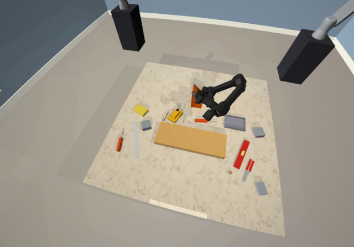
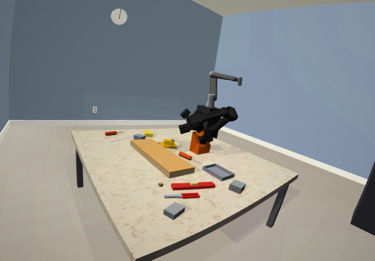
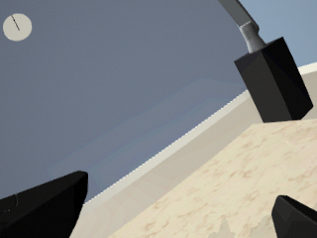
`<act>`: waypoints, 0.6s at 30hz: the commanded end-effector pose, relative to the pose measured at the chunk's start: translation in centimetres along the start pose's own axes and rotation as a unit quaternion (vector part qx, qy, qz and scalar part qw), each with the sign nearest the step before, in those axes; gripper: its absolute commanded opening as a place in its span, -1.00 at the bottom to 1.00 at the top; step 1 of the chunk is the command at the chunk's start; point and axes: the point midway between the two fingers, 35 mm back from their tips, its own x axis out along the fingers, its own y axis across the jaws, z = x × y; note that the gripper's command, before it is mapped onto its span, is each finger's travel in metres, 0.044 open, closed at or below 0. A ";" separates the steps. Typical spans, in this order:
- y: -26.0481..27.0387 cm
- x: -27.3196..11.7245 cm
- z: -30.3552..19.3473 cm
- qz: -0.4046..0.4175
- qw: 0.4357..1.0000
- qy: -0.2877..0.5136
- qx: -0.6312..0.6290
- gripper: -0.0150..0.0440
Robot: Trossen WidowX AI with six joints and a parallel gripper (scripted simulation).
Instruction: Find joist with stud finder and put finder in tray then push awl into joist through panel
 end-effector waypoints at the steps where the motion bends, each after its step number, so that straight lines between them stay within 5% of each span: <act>1: 0.0 0.1 -0.1 -0.003 1.000 0.001 0.001 0.95; 9: -0.7 3.4 -6.0 -0.226 0.971 0.067 0.048 1.00; 18: -0.6 7.6 -14.6 -0.511 0.829 0.202 0.102 1.00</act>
